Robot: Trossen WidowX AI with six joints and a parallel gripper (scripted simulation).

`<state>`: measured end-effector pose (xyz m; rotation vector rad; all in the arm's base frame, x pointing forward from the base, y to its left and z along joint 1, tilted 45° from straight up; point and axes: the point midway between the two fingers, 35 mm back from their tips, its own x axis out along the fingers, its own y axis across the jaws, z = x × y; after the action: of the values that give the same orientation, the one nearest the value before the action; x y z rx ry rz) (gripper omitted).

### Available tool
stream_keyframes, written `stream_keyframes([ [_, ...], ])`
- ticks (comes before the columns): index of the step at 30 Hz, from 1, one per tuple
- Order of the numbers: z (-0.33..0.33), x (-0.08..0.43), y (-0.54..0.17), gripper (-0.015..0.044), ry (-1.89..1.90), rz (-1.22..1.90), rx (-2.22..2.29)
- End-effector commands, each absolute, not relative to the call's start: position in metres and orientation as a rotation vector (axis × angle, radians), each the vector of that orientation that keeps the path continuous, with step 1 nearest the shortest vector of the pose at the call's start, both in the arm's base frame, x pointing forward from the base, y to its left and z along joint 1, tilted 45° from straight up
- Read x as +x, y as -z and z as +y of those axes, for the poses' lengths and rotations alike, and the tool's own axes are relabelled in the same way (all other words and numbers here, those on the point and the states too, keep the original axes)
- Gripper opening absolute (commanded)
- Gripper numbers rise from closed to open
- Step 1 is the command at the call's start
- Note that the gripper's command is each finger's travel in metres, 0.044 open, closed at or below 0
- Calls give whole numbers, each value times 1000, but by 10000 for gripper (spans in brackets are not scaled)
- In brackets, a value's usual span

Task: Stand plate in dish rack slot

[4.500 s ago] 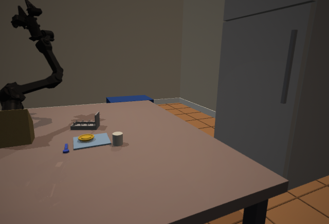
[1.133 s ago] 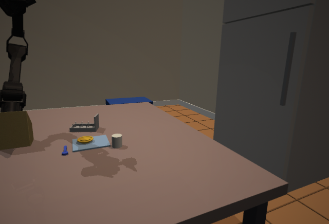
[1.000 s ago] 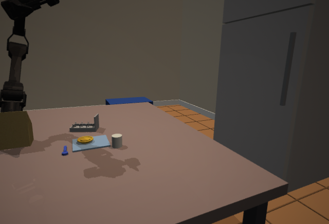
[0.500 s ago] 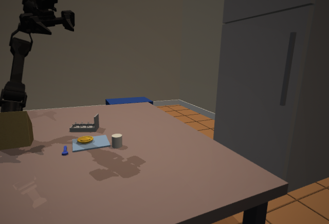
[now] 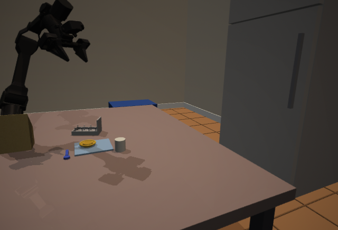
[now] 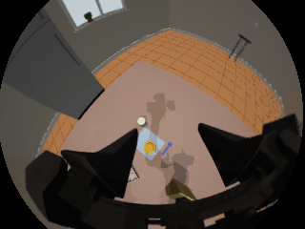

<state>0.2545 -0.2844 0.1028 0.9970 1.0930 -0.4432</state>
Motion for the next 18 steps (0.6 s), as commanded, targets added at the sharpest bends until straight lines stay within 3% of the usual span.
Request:
stream_keyframes([
  [1,-262,263,-84,400,303,1182,938],
  [18,-180,278,-31,400,-238,1409,704],
])
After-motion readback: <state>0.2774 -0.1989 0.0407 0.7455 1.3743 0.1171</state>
